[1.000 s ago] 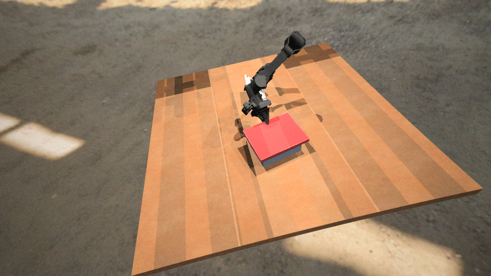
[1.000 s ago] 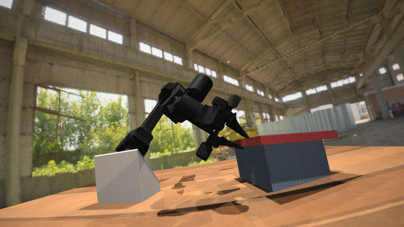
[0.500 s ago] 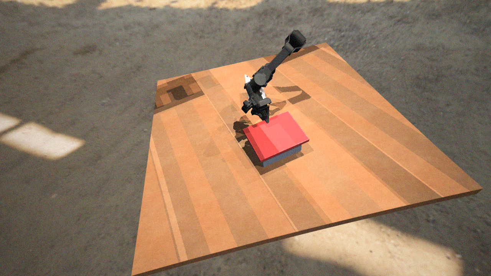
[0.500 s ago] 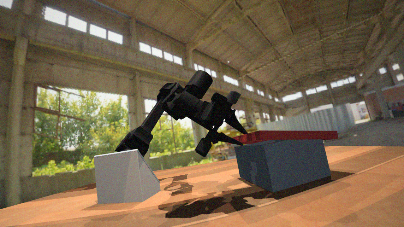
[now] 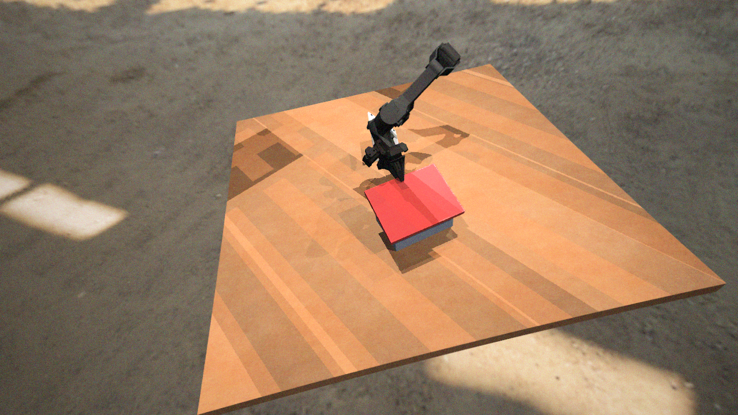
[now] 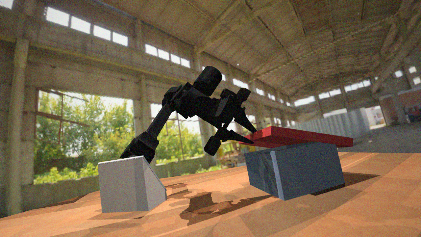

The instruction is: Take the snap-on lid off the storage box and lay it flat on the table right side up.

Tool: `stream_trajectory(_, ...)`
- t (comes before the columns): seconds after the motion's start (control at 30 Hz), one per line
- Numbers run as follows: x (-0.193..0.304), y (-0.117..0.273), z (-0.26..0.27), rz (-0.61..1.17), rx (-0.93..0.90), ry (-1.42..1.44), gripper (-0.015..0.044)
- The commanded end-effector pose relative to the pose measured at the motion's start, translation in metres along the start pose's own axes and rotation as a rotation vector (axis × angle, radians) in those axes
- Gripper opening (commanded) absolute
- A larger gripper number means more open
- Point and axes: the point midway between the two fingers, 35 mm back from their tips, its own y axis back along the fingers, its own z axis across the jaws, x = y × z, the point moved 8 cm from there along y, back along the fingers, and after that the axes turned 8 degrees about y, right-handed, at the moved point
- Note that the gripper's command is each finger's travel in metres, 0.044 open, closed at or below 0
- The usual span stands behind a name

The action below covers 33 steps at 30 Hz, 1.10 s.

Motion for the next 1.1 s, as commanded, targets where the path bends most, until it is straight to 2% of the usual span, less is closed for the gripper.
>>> stream_trajectory(0.0, -0.001, 0.003, 0.007, 0.000, -0.007, 0.011, 0.0000)
stream_trajectory(1.07, -0.007, 0.012, 0.055, -0.001, -0.007, 0.012, 0.0000)
